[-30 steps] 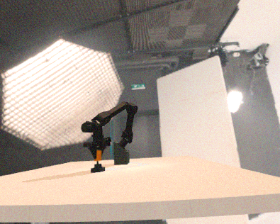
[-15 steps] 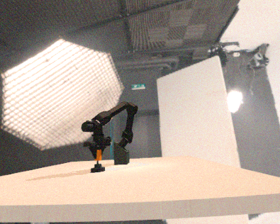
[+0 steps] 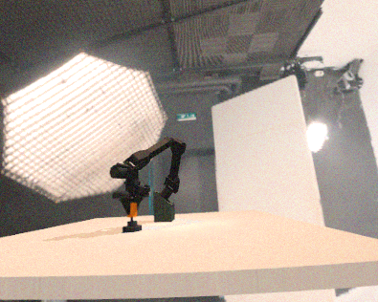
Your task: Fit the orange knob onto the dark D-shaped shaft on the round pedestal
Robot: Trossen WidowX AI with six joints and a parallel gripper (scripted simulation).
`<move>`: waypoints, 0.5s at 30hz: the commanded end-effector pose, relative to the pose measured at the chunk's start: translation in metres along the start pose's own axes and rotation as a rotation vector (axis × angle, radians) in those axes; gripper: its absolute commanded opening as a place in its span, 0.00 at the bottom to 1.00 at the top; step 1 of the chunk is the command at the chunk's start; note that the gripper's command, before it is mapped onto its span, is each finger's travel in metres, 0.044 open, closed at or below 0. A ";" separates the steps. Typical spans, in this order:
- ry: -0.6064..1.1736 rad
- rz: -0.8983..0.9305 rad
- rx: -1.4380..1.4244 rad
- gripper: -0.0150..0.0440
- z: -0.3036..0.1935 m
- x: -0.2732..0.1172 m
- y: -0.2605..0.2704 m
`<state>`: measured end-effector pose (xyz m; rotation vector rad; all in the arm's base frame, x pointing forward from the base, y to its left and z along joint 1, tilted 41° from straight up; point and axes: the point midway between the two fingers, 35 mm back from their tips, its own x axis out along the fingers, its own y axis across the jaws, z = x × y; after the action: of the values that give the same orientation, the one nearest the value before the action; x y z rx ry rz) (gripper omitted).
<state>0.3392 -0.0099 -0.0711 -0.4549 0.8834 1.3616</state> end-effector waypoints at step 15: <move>-0.001 0.000 -0.206 0.25 0.000 -0.005 0.002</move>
<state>0.3357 -0.0122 -0.0696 -0.5621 0.7852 1.4367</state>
